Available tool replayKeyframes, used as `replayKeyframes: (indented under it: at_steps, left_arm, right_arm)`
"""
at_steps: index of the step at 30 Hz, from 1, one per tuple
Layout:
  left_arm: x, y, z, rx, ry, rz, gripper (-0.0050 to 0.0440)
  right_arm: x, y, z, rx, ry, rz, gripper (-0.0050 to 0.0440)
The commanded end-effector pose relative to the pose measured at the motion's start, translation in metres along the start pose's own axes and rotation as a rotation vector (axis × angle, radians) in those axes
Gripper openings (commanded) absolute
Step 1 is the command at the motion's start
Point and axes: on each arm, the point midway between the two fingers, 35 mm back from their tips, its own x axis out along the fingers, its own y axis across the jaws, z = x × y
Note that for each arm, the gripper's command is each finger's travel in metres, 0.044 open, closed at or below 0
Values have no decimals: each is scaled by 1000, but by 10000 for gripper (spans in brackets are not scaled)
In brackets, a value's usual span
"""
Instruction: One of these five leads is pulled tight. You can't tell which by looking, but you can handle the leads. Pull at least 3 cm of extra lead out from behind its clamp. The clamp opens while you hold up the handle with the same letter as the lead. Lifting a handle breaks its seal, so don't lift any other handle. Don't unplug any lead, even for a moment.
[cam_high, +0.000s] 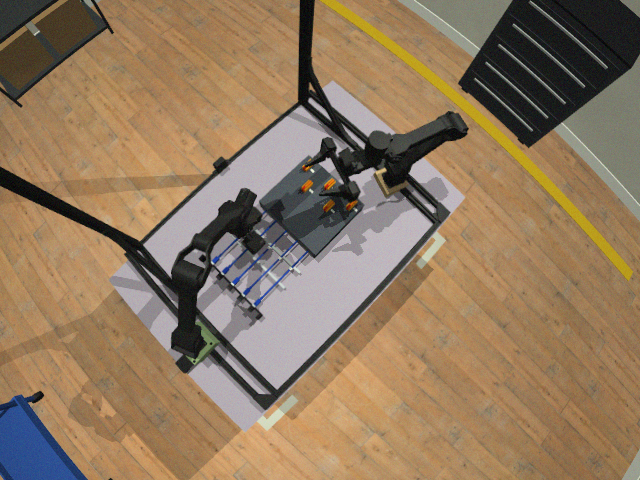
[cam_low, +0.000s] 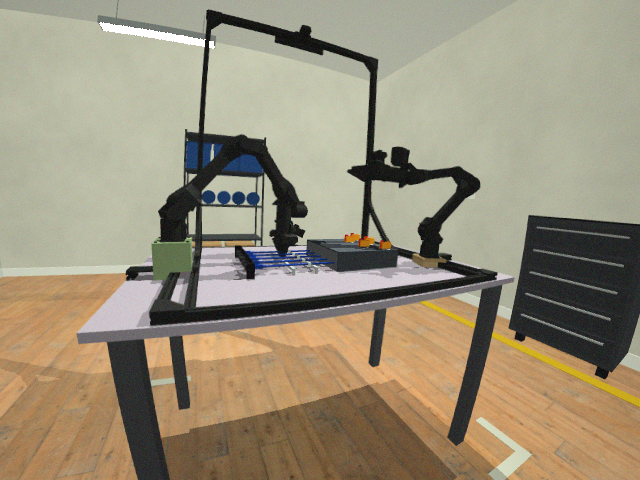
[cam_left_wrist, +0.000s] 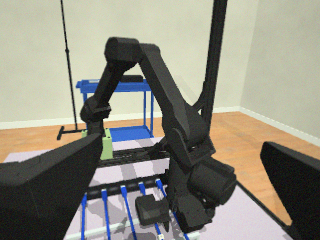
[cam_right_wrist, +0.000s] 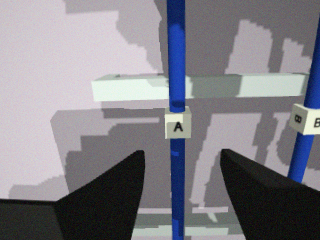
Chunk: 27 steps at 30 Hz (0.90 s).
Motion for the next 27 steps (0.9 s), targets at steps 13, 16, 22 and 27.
replayKeyframes:
  at_steps: [13, 16, 22, 27]
  left_arm:
    - [-1, 0, 7, 0, -16, 0, 440]
    - [-1, 0, 7, 0, -16, 0, 440]
    - [-1, 0, 7, 0, -16, 0, 440]
    - [-1, 0, 7, 0, -16, 0, 440]
  right_arm:
    - [-3, 3, 4, -1, -17, 9, 209]
    - [-11, 3, 6, 0, -29, 12, -50]
    - [-11, 3, 6, 0, -29, 12, -50]
    - [-11, 3, 6, 0, -29, 12, -50]
